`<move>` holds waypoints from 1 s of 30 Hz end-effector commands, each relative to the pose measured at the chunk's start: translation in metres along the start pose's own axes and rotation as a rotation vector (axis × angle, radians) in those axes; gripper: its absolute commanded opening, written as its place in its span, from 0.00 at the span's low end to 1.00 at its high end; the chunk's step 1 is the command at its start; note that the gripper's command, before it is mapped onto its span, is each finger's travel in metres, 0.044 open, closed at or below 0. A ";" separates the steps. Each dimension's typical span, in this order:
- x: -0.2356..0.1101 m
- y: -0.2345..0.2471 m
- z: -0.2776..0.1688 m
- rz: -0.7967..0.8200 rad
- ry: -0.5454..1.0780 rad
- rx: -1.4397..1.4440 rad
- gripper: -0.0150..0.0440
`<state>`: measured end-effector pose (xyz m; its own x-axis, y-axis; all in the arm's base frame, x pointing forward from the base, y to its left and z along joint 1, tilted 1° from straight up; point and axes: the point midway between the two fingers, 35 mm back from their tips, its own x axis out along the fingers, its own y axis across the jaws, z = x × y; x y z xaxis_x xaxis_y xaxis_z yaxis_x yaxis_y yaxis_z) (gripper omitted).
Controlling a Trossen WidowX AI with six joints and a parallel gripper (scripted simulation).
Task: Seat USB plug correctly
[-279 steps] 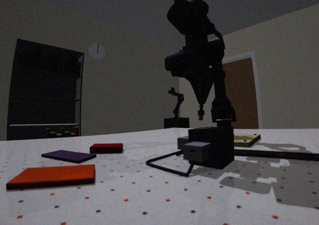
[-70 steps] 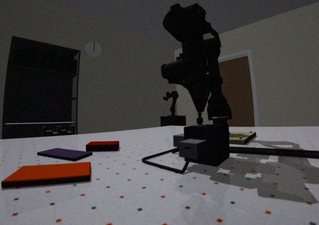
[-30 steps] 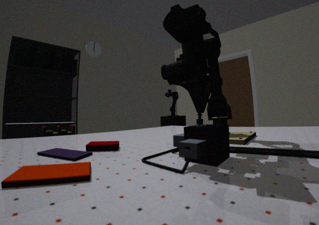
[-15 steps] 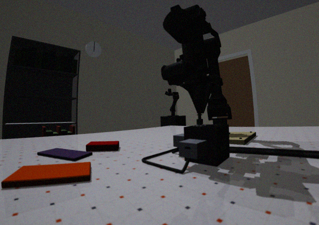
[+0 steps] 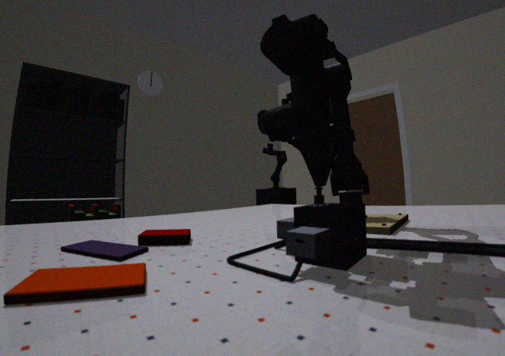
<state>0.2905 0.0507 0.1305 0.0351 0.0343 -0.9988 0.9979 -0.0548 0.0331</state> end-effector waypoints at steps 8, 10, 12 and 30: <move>0.000 0.000 0.000 0.000 0.000 0.000 0.42; 0.000 0.000 0.000 0.000 0.000 0.000 0.42; 0.000 0.000 0.000 0.000 0.000 0.000 0.42; -0.005 0.000 0.000 0.000 0.000 0.000 0.42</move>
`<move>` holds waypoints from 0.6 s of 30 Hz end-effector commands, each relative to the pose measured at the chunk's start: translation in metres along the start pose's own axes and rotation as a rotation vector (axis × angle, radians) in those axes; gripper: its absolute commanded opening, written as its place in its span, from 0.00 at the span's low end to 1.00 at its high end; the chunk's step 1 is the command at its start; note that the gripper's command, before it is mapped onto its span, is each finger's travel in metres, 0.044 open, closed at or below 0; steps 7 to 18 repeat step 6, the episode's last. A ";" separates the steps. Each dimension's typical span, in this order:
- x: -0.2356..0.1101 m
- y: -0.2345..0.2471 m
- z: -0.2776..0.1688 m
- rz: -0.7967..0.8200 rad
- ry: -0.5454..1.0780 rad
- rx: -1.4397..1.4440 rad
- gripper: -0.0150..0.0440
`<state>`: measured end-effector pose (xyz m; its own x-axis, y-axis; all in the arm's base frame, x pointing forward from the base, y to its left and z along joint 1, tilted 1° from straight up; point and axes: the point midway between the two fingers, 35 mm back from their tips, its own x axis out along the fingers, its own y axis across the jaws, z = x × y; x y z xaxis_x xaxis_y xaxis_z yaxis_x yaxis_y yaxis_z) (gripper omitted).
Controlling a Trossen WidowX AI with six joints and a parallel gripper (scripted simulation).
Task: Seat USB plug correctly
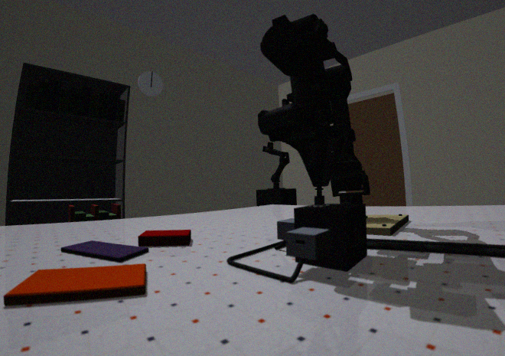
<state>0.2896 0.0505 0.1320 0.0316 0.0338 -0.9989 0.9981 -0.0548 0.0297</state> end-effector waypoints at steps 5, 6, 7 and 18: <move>-0.008 0.001 -0.001 0.003 0.001 0.000 0.42; -0.009 0.001 -0.001 0.003 0.001 0.000 0.42; -0.009 0.001 -0.001 0.003 0.001 0.000 0.42; -0.009 0.001 -0.001 0.003 0.001 0.000 0.42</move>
